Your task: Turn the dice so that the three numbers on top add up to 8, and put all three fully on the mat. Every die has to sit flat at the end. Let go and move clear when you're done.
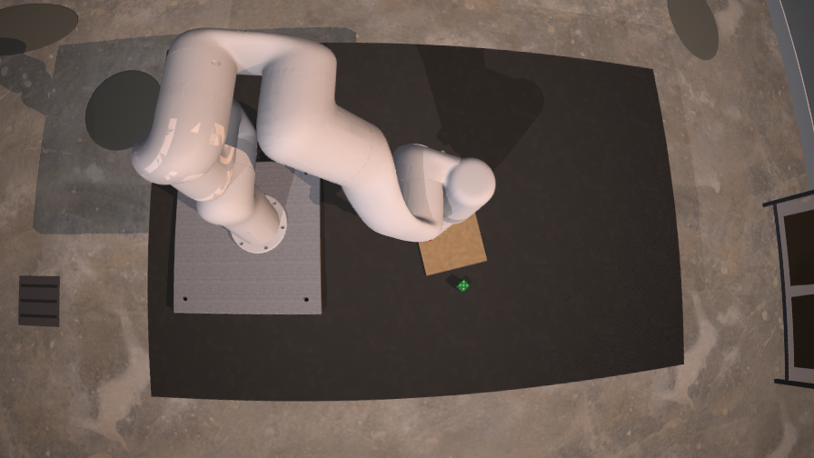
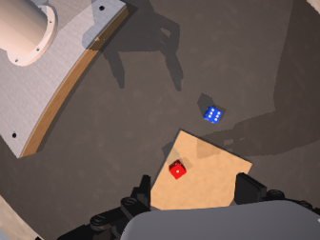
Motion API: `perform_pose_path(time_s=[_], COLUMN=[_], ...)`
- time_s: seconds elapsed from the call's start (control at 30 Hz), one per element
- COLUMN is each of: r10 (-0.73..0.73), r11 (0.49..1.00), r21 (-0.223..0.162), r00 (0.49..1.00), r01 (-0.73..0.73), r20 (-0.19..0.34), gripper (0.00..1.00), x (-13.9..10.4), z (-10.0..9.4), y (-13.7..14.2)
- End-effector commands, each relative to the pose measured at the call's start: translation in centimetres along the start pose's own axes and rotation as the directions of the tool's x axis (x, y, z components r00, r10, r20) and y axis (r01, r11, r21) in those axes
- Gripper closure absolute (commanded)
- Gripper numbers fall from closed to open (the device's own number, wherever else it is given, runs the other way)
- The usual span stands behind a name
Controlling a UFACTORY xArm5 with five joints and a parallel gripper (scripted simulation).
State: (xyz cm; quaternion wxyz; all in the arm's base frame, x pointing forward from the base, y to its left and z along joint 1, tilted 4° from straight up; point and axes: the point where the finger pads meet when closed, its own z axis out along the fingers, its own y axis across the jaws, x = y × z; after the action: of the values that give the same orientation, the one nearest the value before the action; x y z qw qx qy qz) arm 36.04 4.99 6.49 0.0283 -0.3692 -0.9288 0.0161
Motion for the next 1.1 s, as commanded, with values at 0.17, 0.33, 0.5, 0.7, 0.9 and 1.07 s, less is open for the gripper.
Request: perform_pose_path(time_s=[0.17,0.33,0.5,0.7,0.9,1.07], r10=[-0.264,-0.454,-0.591,-0.711,-0.839,-0.916], r11=[0.964,0.891,0.806,0.703,0.544,0.401], r21=[-0.002,-0.001,0.001,0.002,0.004,0.005], r00=[0.964,0.891,0.806,0.703,0.544,0.401], r01=[0.264,0.454,0.591,0.711,0.839,0.916], r20=[0.004,0.005,0.006,0.006,0.006,0.006], gripper=[0.0,0.0,0.0,0.0,0.0,0.0], x=[0.4,0.7,1.0,1.3,1.6,1.9], z=[0.0,0.0,0.1,0.1,0.2,0.2], y=[0.4,0.6,0.8,0.9,1.2,1.3])
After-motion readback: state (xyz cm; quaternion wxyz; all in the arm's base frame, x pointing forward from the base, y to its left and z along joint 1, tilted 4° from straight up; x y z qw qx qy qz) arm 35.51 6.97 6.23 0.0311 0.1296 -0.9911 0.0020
